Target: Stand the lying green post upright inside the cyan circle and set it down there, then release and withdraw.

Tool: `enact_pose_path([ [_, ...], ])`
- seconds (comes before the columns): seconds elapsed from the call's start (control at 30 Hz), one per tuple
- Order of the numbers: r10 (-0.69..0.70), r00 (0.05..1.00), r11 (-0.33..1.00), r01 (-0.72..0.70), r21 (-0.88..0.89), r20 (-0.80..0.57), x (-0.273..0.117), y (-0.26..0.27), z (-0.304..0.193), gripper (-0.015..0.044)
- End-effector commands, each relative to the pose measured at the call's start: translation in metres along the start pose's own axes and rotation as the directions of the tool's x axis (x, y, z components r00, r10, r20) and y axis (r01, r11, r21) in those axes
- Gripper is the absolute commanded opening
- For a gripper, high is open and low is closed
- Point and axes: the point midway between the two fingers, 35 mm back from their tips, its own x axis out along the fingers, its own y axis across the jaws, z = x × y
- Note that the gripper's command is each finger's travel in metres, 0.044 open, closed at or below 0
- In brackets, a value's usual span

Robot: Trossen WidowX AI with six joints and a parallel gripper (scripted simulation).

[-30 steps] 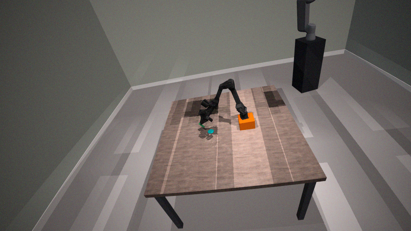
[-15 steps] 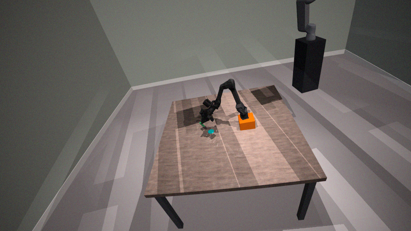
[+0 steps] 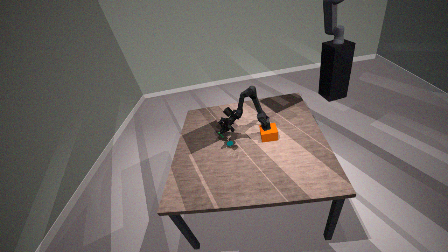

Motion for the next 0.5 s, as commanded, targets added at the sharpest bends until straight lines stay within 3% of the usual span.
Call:
enact_pose_path([
  [0.0, 0.006, 1.000, 1.000, -0.005, -0.003, 0.019, -0.004, 0.002, 0.001, 0.0023],
  [0.47, 0.027, 0.996, 0.999, -0.024, -0.034, 0.088, -0.016, 0.009, 0.002, 0.0023],
])
